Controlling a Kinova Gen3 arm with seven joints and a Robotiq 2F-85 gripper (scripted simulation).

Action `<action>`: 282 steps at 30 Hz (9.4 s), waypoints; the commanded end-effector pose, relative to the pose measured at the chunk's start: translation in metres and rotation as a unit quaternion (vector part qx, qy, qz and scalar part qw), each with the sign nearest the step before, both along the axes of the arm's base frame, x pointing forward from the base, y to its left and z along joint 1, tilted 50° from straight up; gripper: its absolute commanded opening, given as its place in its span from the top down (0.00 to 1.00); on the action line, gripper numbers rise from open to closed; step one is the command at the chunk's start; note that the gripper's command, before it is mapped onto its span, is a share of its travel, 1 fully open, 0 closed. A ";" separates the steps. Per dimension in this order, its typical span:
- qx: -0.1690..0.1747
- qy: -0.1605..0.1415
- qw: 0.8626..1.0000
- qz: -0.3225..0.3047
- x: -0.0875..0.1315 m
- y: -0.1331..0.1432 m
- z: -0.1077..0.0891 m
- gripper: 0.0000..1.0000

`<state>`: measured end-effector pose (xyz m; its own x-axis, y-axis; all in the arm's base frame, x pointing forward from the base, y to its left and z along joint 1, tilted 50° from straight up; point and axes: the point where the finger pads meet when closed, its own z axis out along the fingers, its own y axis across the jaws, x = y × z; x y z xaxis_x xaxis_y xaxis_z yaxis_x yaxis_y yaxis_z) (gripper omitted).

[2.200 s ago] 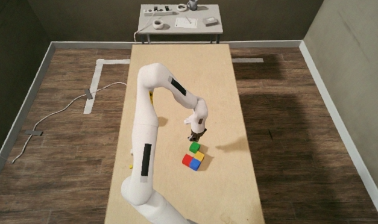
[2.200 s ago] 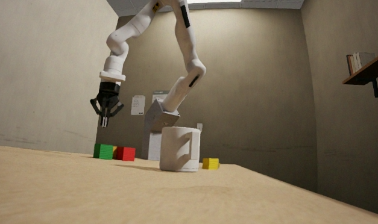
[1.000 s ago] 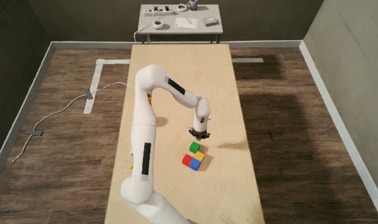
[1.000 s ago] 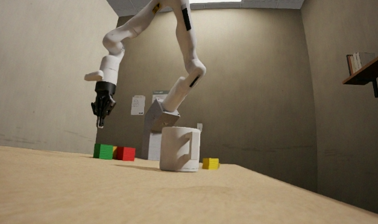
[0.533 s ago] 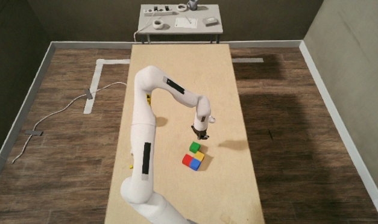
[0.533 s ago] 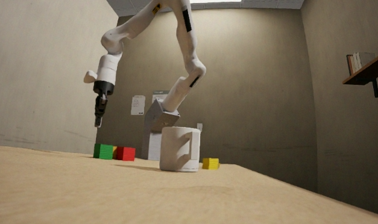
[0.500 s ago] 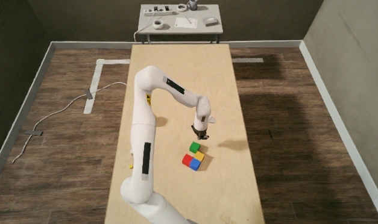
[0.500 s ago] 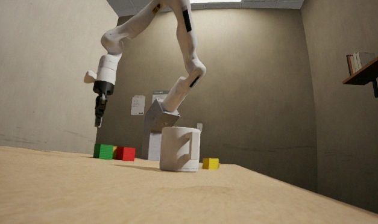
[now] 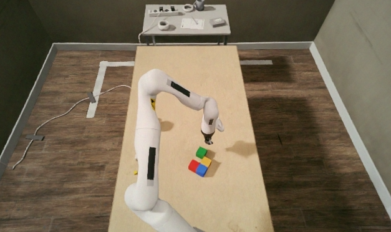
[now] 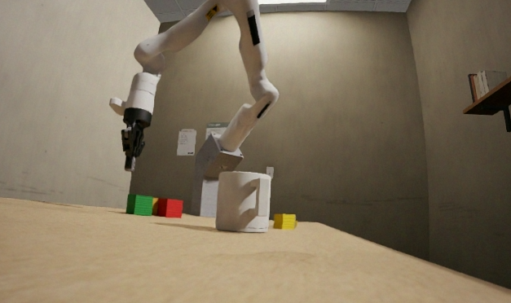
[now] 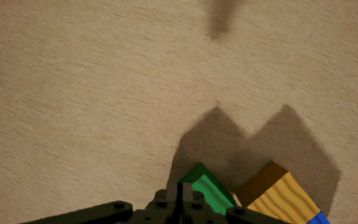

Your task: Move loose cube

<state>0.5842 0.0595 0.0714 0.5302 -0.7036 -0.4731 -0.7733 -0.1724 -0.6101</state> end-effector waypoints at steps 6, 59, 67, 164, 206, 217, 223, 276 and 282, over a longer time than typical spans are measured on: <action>0.036 0.079 0.994 -0.065 0.004 0.000 0.002 0.90; 0.136 0.275 0.919 -0.249 0.015 -0.002 0.009 0.90; 0.136 0.275 0.918 -0.250 0.015 -0.002 0.009 0.90; 0.136 0.275 0.918 -0.250 0.049 0.063 -0.051 0.90; 0.136 0.275 0.918 -0.250 0.042 0.066 -0.052 0.90; 0.136 0.275 0.918 -0.250 0.042 0.066 -0.052 0.90; 0.136 0.275 0.918 -0.250 0.042 0.066 -0.052 0.90; 0.136 0.275 0.918 -0.250 0.037 0.068 -0.052 0.90; 0.136 0.275 0.918 -0.250 0.035 0.069 -0.052 0.90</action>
<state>0.6200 0.1290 0.0186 -0.1982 -0.6104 -0.7669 -0.9196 0.3866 -0.0701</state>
